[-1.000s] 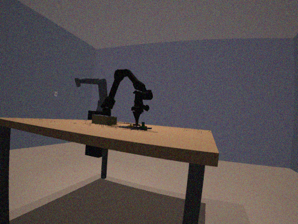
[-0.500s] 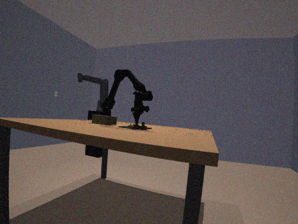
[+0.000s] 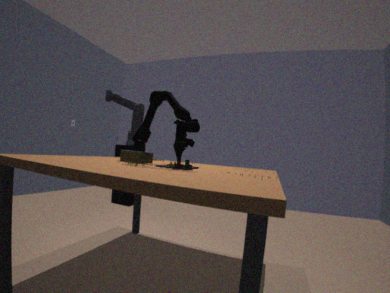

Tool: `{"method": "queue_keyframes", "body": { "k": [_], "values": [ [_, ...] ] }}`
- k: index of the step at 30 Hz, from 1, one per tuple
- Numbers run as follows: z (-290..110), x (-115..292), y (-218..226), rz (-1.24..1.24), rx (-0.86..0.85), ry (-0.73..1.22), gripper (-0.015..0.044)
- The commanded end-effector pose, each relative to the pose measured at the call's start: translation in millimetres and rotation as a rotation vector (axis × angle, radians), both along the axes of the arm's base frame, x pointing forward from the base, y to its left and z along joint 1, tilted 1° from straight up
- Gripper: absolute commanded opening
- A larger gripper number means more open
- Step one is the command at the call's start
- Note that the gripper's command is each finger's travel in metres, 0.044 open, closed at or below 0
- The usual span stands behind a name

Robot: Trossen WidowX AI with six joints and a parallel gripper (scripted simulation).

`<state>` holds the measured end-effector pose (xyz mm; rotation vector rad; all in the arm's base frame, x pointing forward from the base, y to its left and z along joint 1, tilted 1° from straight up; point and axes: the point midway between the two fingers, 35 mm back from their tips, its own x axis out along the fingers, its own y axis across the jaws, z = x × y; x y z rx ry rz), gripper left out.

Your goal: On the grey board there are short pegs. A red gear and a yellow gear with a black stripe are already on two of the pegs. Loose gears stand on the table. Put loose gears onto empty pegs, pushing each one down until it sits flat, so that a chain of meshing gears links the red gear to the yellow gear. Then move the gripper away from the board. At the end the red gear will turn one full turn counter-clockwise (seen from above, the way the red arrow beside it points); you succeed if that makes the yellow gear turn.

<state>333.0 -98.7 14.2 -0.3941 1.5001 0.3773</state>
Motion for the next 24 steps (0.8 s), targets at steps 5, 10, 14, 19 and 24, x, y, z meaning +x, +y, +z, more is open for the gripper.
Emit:
{"method": "queue_keyframes", "body": {
  "k": [5, 10, 14, 19, 24],
  "values": [
    [-2.3, 0.9, 0.6, -0.051, 0.003, 0.000, 0.0000],
    [-3.2, 0.4, 1.2, -0.157, 0.007, 0.000, 0.0000],
    [1.7, 0.7, 0.7, -0.169, 0.008, 0.000, 0.0105],
    [4.0, 0.8, 0.6, -0.171, 0.008, 0.000, 0.0140],
    [32.9, 0.5, 0.4, -0.171, 0.008, 0.000, 0.0140]
  ]
}}
